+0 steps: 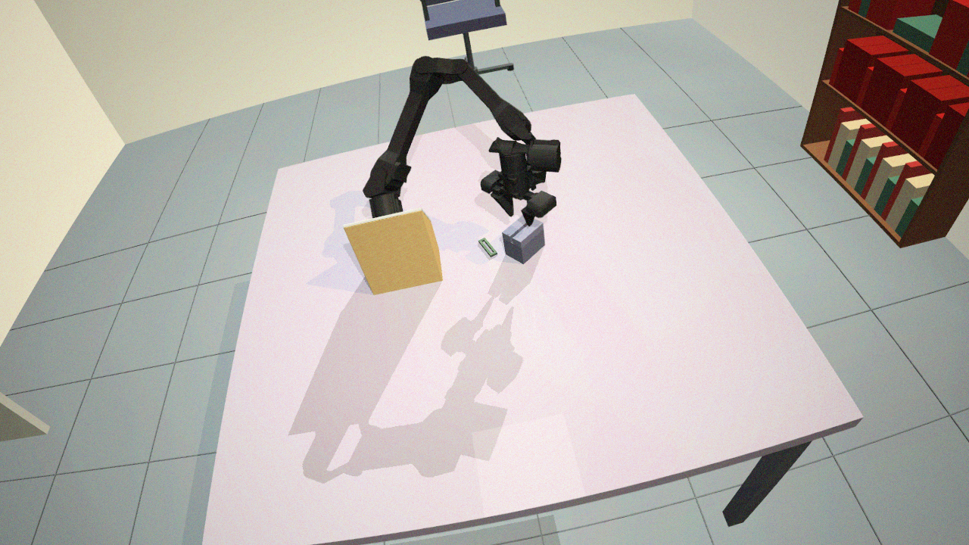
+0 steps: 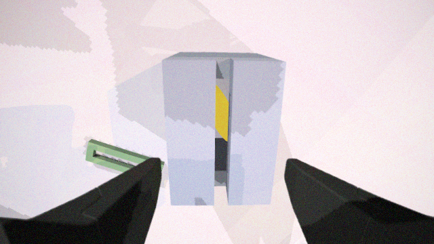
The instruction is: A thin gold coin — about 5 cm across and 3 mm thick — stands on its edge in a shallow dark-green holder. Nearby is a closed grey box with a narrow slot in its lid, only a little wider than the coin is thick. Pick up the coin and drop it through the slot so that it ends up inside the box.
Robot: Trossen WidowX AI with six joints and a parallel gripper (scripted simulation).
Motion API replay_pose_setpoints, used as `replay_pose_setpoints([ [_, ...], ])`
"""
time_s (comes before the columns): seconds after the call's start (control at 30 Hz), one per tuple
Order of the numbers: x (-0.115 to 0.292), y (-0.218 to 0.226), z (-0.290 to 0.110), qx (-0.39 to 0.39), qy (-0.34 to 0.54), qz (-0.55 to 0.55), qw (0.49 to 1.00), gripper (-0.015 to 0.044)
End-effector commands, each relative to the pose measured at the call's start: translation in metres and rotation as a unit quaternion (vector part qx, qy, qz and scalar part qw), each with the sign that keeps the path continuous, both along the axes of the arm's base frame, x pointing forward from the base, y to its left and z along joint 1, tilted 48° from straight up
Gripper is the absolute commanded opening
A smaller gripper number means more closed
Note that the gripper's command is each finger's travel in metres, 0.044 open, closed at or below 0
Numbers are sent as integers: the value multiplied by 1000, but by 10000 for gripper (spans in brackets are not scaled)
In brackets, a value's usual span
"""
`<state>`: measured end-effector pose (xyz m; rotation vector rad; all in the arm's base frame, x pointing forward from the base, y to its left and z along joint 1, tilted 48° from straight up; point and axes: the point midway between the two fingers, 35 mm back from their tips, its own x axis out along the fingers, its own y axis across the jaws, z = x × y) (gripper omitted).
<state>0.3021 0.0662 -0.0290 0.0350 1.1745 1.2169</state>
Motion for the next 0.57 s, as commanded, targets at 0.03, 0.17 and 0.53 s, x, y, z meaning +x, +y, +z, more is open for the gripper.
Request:
replay_pose_setpoints([
  [0.03,3,-14,13,-2,-3,1,1000,397],
  [0.17,3,-34,33,1,0,0,1000,440],
  [0.53,3,-34,33,1,0,0,1000,440],
])
